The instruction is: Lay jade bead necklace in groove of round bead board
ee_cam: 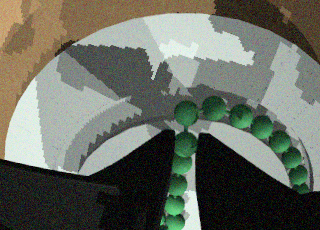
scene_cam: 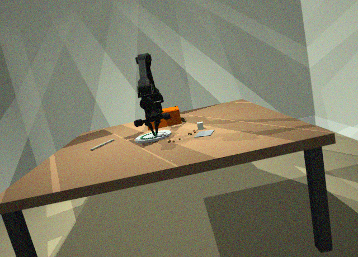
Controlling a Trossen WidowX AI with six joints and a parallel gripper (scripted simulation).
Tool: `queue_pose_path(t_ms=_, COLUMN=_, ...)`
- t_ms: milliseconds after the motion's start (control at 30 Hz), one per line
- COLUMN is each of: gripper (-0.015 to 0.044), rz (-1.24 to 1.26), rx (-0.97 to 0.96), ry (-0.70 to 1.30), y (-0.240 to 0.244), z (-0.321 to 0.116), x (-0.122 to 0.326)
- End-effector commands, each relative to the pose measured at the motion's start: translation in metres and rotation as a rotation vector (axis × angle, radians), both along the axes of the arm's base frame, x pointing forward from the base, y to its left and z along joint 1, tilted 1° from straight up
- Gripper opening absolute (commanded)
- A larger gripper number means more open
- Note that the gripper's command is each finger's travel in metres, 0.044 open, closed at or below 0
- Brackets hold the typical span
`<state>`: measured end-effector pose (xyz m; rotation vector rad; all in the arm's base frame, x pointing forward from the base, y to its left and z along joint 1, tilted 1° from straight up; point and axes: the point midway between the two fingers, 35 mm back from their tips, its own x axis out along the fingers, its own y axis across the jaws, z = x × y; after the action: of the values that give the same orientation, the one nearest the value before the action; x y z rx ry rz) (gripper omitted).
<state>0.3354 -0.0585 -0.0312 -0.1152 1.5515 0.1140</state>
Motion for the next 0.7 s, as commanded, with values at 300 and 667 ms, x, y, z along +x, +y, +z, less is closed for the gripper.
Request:
queue_pose_path(t_ms=300, gripper=0.0, rz=-0.004, rx=0.003, ry=-0.006, y=0.014, z=0.002, x=0.009)
queue_pose_path(t_ms=667, gripper=0.0105, rz=0.0, rx=0.0, ry=-0.011, y=0.014, z=-0.002, x=0.01)
